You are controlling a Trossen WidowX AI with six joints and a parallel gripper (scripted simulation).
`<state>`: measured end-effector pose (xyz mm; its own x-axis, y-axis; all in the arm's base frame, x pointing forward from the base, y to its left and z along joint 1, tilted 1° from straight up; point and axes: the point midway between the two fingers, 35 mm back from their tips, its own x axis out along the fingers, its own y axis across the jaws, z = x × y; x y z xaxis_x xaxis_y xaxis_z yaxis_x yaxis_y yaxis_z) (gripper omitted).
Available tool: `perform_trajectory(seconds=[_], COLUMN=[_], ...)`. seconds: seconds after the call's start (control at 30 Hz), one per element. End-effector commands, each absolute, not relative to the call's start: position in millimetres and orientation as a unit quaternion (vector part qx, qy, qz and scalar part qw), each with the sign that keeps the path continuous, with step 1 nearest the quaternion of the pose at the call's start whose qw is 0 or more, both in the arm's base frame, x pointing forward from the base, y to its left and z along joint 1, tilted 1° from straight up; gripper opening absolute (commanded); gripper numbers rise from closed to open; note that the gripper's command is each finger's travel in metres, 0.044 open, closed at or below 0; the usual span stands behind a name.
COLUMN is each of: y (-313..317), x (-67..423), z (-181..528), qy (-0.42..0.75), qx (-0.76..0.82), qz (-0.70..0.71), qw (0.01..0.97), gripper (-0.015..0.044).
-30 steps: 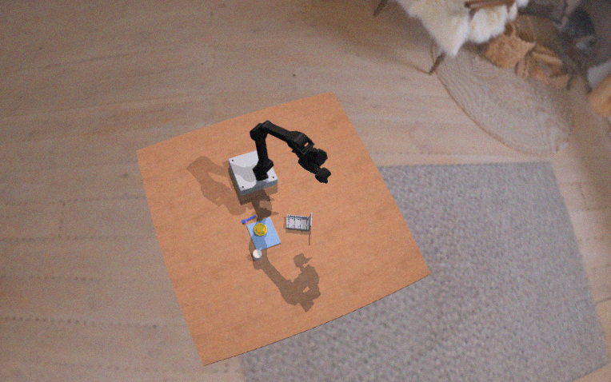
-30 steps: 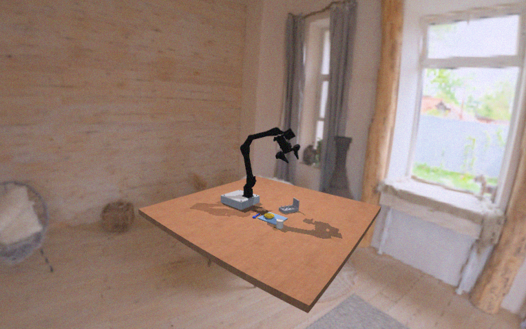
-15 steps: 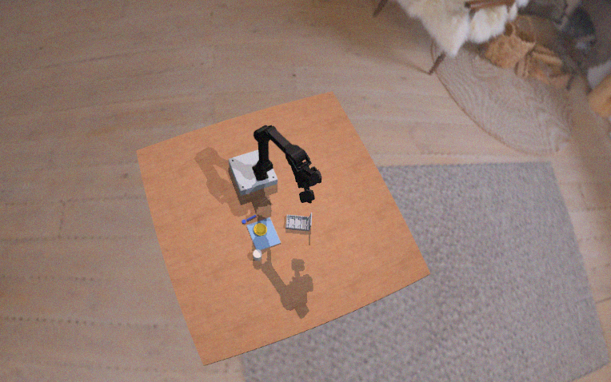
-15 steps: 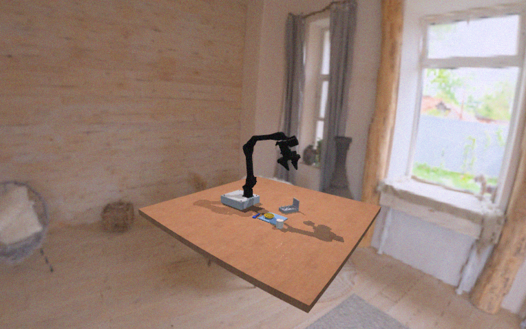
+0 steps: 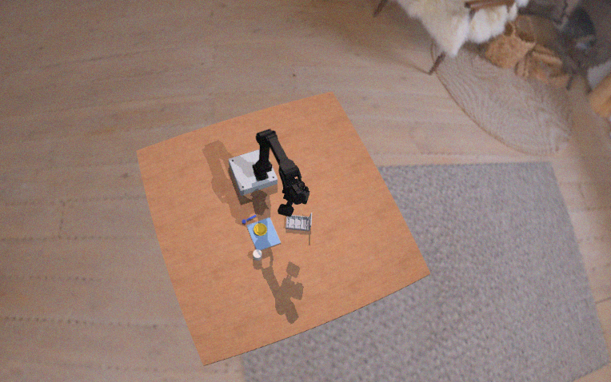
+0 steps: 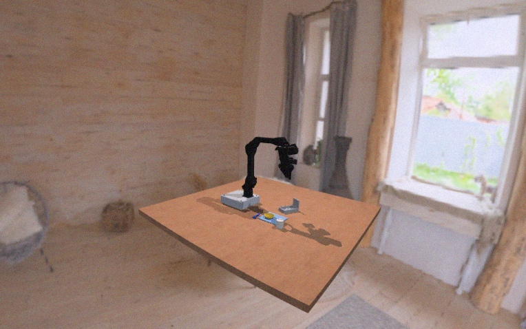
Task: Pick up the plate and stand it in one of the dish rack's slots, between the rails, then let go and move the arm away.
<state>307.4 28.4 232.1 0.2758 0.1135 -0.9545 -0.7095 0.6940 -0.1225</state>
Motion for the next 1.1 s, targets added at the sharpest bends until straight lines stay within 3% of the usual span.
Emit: perform_trajectory(seconds=[0.0, 0.9, 1.07], y=[11, -103, -113], x=[309, 284, 289], z=[220, 159, 97], qy=[0.569, 0.702, 0.702], qx=[-0.243, 0.015, 0.014], qz=[0.241, -0.006, -0.006], qw=[0.748, 0.712, 0.712], gripper=[0.04, 0.04, 0.04])
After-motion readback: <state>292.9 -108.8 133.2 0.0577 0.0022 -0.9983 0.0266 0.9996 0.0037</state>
